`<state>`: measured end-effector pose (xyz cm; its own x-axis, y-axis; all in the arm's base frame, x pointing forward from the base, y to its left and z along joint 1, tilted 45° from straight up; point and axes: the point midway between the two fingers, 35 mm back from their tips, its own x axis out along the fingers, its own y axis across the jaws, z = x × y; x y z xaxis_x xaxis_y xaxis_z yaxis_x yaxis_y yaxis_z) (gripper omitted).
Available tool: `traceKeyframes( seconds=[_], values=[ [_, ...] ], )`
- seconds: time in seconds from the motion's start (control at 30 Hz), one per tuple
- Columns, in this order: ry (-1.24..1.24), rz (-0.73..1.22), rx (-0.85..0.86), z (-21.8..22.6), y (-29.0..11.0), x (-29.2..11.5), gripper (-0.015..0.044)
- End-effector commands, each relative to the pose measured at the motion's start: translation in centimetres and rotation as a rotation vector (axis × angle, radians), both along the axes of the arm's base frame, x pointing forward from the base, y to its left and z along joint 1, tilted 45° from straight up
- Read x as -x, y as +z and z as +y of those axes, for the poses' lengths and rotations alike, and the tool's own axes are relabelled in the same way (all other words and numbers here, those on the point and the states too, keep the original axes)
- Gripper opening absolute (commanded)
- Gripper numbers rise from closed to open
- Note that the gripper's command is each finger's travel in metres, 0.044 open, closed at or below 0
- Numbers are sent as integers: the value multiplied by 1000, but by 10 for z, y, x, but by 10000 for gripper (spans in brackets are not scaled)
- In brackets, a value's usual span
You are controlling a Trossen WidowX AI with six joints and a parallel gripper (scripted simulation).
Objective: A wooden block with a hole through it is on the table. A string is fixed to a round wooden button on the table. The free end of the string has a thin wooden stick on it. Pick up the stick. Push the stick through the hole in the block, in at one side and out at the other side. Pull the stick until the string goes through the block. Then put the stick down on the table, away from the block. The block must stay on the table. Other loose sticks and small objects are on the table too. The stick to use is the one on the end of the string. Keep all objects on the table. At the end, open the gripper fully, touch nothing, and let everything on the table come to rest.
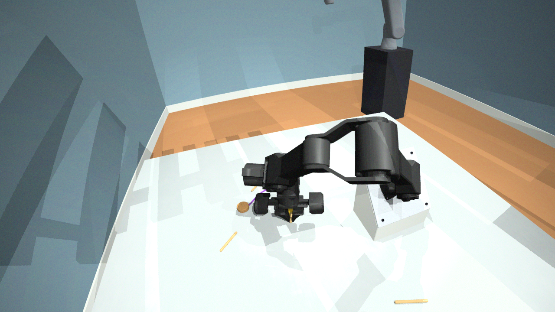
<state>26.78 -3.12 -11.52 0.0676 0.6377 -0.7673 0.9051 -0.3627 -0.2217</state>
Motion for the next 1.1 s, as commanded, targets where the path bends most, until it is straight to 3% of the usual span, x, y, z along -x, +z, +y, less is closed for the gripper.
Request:
traceKeyframes(
  seconds=[0.0, 1.07],
  values=[
    [-2, 0, -2, 3, 5, -2, 0],
    [18, 14, -15, 24, 27, -20, 0]
  ],
)
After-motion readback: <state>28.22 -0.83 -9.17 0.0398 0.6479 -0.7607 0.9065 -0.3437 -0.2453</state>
